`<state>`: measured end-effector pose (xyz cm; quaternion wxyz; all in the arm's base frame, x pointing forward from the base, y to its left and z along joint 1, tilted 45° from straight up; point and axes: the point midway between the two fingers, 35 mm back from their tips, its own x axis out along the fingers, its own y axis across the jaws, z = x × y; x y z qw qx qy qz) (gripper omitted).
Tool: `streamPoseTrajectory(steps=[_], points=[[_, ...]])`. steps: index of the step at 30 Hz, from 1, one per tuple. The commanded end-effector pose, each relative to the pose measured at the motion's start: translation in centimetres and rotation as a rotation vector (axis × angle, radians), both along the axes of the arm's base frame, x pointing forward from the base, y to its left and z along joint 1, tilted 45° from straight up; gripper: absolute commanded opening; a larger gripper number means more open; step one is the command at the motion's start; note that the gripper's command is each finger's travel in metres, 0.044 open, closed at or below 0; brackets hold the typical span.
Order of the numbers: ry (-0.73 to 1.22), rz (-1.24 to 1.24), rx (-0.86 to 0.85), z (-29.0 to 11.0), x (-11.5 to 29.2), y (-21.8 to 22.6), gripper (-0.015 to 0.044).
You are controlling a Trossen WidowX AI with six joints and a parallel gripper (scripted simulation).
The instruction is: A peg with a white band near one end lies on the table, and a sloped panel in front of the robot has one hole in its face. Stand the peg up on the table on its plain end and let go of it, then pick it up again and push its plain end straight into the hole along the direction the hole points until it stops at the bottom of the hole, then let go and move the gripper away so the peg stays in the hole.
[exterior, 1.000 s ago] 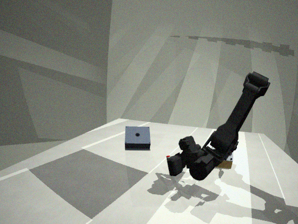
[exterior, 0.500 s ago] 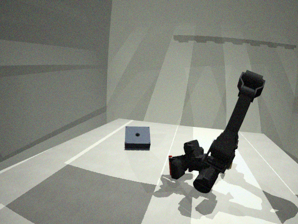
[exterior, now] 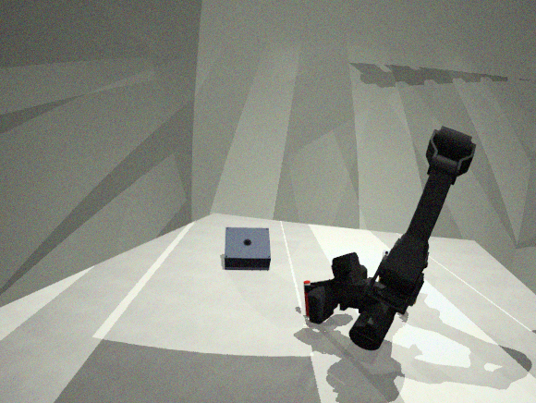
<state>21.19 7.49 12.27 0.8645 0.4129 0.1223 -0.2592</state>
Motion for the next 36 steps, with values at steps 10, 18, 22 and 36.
streamPoseTrajectory(steps=[10,18,22,36], points=[[0.002,0.003,-0.003,-0.22,0.00,0.28,0.0049],[0.000,0.001,-0.007,-0.27,-0.19,0.38,0.0049],[-0.002,-0.001,-0.008,-0.33,-0.27,0.46,0.0049],[-0.017,-0.016,-0.013,-0.40,-0.49,0.59,0.0049]])
